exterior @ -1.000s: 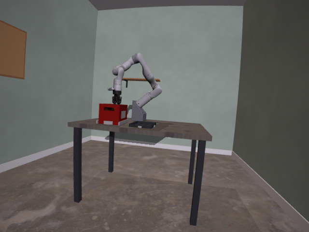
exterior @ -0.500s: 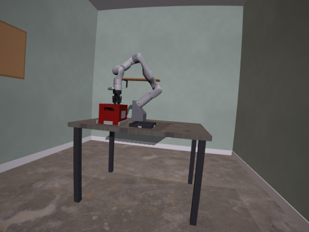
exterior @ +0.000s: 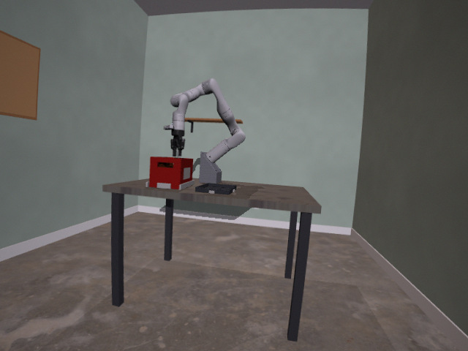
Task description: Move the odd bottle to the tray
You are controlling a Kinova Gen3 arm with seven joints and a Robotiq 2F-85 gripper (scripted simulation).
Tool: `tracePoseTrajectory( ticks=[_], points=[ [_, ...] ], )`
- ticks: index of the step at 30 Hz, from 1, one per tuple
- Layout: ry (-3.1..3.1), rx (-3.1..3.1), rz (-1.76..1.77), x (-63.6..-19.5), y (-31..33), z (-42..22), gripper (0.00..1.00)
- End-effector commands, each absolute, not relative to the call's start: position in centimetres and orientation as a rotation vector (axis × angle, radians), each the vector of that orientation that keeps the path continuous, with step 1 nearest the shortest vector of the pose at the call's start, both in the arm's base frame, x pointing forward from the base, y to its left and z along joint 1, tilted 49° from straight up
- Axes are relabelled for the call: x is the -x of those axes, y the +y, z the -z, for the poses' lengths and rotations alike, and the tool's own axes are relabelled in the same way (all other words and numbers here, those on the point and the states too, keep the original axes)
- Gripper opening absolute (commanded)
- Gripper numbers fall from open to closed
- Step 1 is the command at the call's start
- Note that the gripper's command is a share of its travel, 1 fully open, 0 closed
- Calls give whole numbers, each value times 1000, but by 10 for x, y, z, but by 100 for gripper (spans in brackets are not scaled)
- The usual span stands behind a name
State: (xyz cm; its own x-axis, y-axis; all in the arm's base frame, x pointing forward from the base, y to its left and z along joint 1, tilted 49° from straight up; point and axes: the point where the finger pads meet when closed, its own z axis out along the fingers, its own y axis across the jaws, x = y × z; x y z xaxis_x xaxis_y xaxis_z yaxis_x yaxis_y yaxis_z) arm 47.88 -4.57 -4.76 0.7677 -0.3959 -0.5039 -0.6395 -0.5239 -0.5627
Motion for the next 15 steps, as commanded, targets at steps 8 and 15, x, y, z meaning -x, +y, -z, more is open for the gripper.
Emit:
tracePoseTrajectory(
  ticks=[8,15],
  points=[
    [776,2191,-393,-482,-72,27,64],
    [776,2191,-393,-482,-79,21,64]
  ],
)
